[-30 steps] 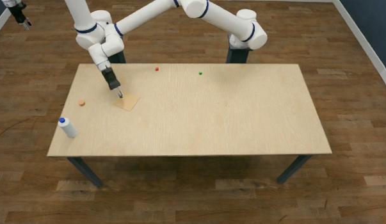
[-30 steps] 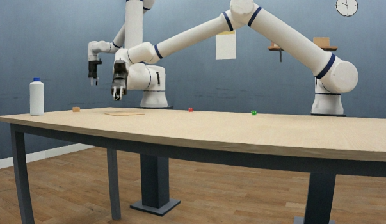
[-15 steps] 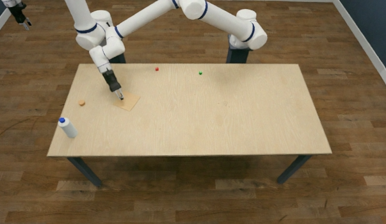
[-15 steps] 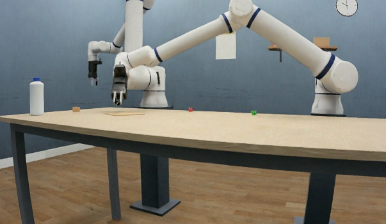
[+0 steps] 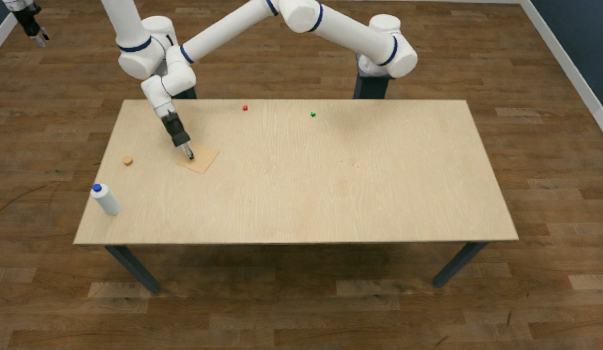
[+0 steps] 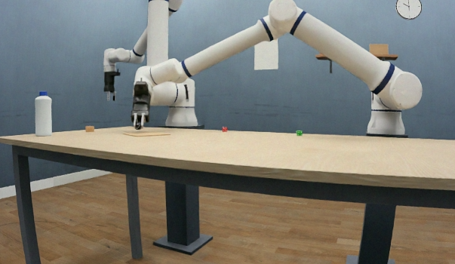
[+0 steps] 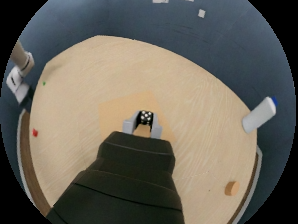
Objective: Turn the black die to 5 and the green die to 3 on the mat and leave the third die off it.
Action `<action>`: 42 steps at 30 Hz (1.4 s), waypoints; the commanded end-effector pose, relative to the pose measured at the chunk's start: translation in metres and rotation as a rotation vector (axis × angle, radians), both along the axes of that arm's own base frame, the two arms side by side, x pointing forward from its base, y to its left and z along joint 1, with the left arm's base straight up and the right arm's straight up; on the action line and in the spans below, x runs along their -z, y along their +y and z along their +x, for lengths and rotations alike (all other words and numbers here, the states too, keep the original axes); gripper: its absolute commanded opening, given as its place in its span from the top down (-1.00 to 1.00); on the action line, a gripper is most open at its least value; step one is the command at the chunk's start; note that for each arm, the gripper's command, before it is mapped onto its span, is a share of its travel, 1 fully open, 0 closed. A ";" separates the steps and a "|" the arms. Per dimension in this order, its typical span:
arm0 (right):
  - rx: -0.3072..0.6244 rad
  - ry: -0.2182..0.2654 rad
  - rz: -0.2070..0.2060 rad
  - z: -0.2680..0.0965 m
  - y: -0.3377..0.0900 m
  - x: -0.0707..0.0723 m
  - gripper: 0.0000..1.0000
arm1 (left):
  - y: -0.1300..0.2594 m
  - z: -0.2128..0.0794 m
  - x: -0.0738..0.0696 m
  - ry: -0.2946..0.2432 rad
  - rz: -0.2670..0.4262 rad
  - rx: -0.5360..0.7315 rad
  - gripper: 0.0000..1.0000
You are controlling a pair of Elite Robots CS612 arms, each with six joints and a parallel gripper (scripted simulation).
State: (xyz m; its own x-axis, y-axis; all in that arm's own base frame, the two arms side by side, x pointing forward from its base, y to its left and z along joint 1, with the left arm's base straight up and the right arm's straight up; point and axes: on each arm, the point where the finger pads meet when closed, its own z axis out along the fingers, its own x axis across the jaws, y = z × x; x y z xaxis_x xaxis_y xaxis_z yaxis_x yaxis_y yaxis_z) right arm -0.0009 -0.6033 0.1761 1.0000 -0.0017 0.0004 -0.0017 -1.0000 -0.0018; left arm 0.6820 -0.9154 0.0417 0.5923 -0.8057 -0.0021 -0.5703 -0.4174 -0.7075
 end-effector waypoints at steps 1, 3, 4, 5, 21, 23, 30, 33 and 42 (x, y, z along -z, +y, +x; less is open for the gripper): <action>0.000 0.000 -0.002 0.000 -0.001 -0.001 -1.00 | -0.001 0.000 0.004 -0.001 -0.002 0.000 0.19; 0.000 0.000 -0.002 0.000 -0.001 -0.001 -1.00 | -0.001 0.000 0.005 -0.001 -0.002 0.000 0.19; 0.000 0.000 -0.002 0.000 -0.001 -0.001 -1.00 | -0.001 0.000 0.006 -0.001 -0.002 0.000 0.19; 0.000 0.000 -0.002 0.000 -0.001 -0.001 -1.00 | -0.001 0.000 0.007 -0.001 -0.002 0.000 0.19; 0.000 0.000 -0.002 0.000 -0.001 -0.001 -1.00 | -0.001 0.000 0.010 -0.001 -0.002 0.000 0.19; 0.000 0.000 -0.002 0.000 -0.001 -0.001 -1.00 | -0.001 0.000 0.010 -0.001 -0.002 0.000 0.19; 0.000 0.000 -0.002 0.000 -0.001 -0.001 -1.00 | -0.001 0.000 0.010 -0.001 -0.002 0.000 0.19; 0.000 0.000 -0.002 0.000 -0.001 -0.001 -1.00 | -0.001 0.000 0.010 -0.001 -0.002 0.000 0.19; 0.000 0.000 -0.002 0.000 -0.001 -0.001 -1.00 | -0.001 0.000 0.010 -0.001 -0.002 0.000 0.19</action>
